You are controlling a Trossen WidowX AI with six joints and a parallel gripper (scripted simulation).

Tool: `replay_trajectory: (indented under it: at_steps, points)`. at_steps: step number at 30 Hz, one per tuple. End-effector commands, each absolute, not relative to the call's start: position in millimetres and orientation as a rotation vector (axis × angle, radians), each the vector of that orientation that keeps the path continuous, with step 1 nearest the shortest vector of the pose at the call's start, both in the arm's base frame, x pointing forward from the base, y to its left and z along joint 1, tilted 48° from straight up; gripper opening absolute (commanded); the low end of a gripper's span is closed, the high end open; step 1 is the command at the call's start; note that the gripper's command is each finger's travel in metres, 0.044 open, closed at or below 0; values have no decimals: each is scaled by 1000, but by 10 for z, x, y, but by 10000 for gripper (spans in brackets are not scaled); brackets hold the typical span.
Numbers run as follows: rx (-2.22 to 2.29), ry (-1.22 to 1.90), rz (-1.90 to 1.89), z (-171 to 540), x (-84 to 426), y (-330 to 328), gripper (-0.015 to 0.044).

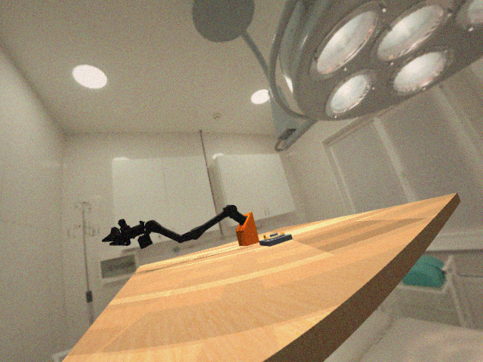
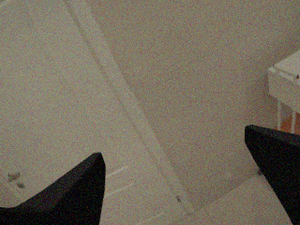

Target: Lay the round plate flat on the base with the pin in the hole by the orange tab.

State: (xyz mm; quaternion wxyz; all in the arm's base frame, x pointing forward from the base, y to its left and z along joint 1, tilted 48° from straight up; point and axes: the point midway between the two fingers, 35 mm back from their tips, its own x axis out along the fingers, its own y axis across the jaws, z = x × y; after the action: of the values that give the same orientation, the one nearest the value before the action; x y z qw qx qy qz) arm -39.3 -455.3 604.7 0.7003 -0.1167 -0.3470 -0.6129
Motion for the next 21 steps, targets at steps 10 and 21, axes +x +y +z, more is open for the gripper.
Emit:
replay_trajectory:
  at_steps: [10, 21]
  points:
    - [-441, -1098, -1051, 7022, -402, -2998, 138]
    - [-691, -1241, -537, 7470, 107, -756, 0]
